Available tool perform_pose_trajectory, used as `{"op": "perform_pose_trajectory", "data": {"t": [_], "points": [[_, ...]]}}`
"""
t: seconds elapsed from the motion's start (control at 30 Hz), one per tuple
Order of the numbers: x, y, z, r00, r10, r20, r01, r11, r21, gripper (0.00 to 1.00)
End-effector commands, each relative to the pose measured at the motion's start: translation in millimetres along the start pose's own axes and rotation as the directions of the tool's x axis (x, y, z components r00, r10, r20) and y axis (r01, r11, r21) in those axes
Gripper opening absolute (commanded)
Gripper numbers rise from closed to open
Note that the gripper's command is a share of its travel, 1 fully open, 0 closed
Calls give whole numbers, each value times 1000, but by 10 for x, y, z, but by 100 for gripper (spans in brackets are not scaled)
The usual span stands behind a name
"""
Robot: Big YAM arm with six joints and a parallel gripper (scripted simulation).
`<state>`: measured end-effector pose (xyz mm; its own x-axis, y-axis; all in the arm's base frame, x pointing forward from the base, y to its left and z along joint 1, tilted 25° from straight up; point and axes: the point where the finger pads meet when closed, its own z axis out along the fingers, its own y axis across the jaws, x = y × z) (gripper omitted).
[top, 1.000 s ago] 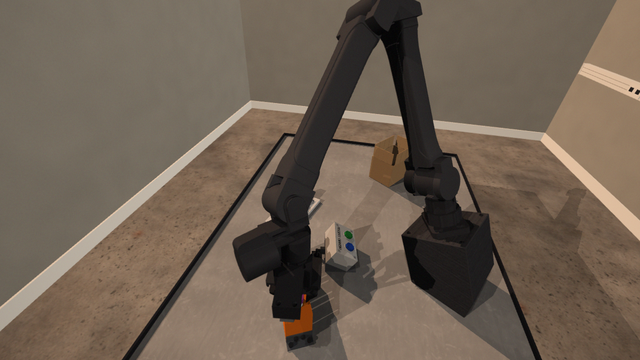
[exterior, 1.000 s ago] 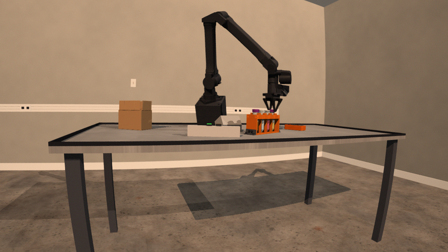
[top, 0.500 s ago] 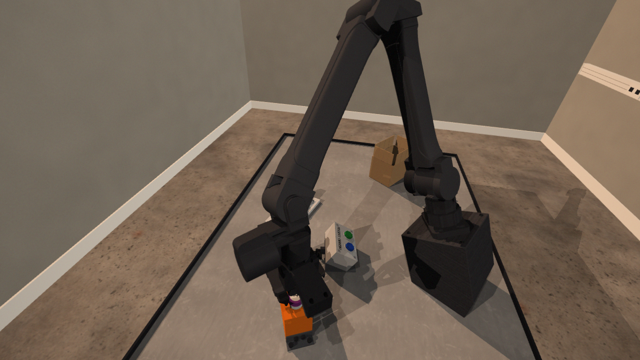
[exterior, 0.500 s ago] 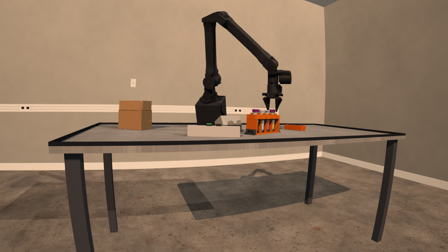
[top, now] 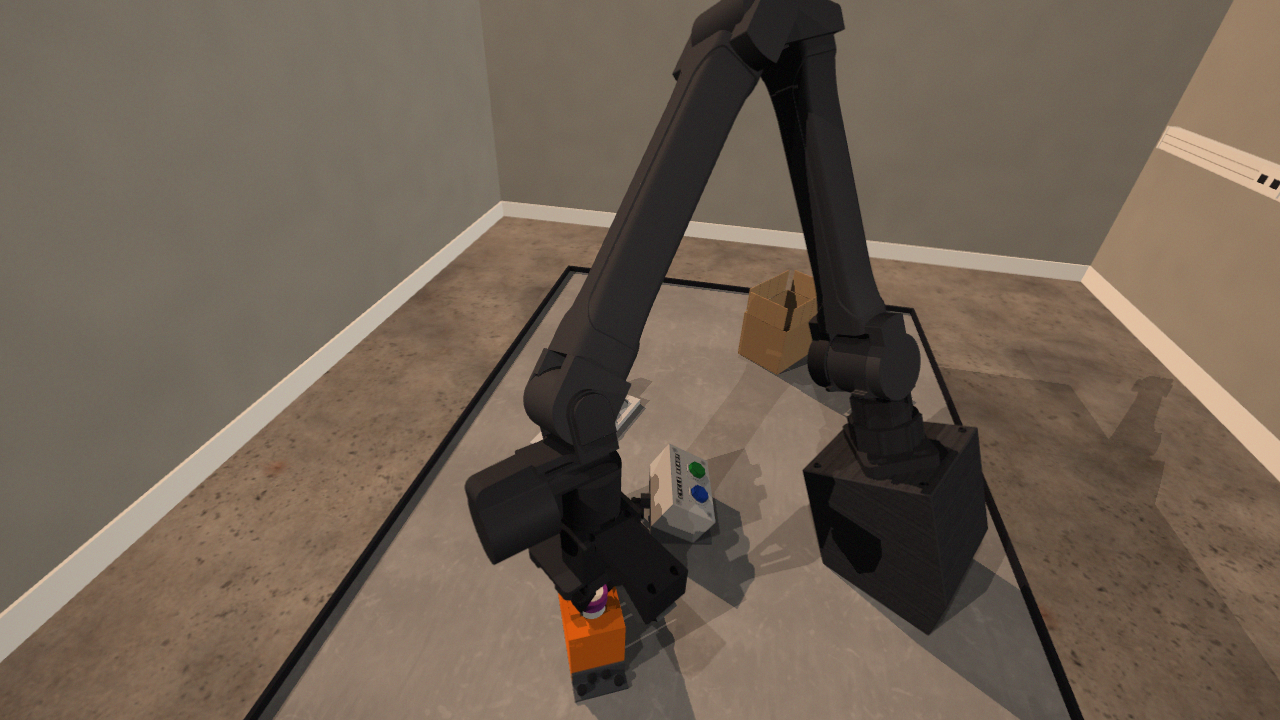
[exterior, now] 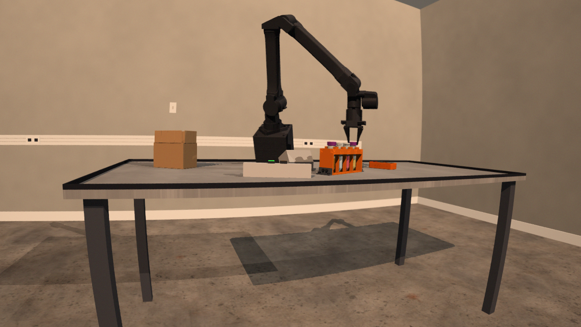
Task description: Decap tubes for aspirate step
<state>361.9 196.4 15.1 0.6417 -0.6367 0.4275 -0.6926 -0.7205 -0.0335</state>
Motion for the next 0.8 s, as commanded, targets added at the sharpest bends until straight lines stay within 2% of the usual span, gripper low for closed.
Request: {"op": "perform_pose_trajectory", "data": {"t": [0.0,0.3,0.43,0.57,0.73,0.77], "points": [[23,-106,-65,1000,-18,-1,18,1000,22,0],[22,-106,-65,1000,-18,-1,18,1000,22,0],[-9,-123,-63,983,183,6,-183,983,20,0],[-10,-123,-56,927,375,9,-375,927,18,0],[-9,-118,-45,805,593,12,-593,805,14,0],[-9,-118,-45,805,593,12,-593,805,14,0]]}}
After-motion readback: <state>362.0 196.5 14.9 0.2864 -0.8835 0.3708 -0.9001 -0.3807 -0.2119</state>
